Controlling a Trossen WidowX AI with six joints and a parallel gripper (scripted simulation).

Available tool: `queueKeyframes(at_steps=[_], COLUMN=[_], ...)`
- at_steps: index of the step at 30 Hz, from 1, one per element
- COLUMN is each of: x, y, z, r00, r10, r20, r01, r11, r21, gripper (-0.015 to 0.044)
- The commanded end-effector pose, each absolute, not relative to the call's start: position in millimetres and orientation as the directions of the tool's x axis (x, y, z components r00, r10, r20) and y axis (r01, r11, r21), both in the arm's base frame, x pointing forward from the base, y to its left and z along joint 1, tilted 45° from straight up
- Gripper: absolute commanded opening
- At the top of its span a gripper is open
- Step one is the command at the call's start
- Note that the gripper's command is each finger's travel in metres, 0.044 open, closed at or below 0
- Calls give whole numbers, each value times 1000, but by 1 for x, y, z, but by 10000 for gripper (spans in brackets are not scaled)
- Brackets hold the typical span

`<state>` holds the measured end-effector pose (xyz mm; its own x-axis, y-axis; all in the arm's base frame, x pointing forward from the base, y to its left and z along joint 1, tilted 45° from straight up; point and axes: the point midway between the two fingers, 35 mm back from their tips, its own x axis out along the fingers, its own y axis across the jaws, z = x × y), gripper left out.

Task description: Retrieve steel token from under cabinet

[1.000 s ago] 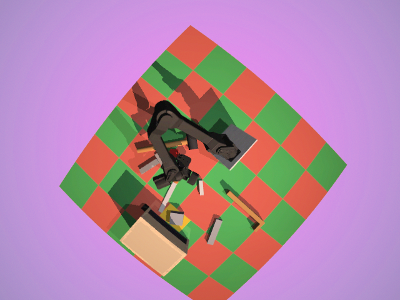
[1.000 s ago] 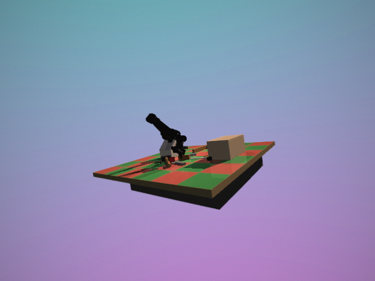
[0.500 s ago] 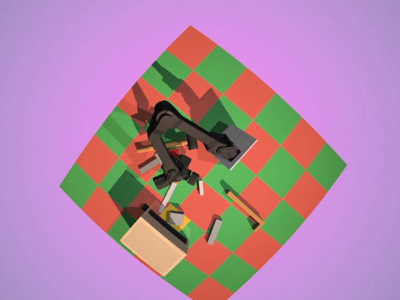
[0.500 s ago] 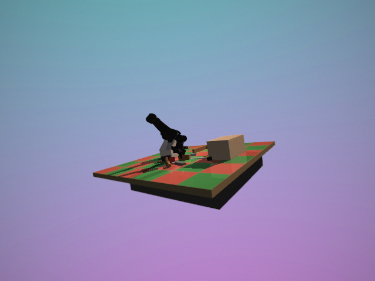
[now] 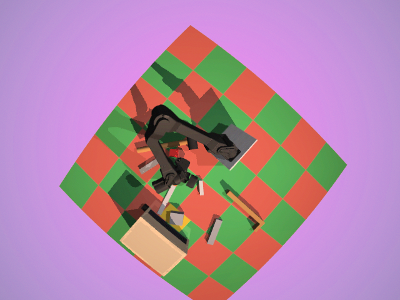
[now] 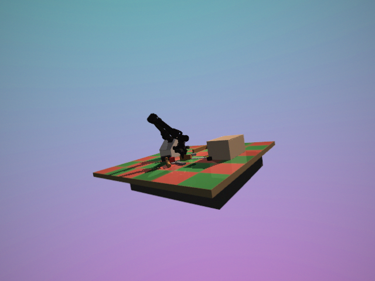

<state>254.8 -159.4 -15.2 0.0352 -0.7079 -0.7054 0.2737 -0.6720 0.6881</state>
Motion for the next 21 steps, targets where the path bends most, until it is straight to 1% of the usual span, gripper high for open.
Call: queueKeyframes(at_steps=[1, 21], x=[264, 288], y=[-158, -151], z=[-16, -21], r00=[42, 43], r10=[-708, -707], r20=[-705, -706], r01=[266, 266], r11=[-672, -673], r21=[691, 690], gripper=[0, 0])
